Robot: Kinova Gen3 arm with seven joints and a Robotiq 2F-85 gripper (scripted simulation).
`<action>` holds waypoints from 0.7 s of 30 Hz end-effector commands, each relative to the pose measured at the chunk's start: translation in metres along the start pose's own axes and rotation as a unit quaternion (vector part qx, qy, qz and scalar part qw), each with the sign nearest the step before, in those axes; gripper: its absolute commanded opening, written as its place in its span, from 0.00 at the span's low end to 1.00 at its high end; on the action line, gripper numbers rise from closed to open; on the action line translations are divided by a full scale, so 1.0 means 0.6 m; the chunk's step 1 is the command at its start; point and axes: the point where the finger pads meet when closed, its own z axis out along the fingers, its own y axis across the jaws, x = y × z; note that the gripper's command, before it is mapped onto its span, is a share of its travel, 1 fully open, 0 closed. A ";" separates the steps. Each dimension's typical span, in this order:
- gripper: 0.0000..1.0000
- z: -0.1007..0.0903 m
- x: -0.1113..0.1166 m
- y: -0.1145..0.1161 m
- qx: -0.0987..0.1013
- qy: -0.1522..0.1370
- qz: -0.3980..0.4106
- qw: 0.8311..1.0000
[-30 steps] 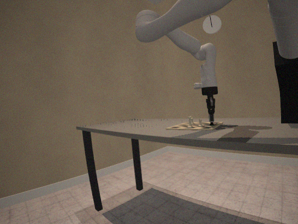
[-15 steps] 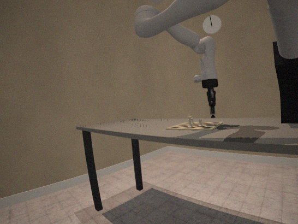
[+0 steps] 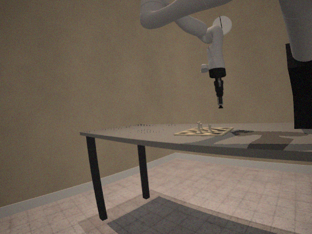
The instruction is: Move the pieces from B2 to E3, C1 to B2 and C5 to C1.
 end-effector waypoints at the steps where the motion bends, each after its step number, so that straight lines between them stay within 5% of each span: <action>1: 0.00 -0.003 0.002 0.001 -0.001 0.002 0.000 1.000; 12: 0.00 -0.003 0.022 0.014 -0.001 0.002 -0.019 1.000; 21: 0.00 -0.004 0.189 0.078 -0.001 0.003 -0.165 0.986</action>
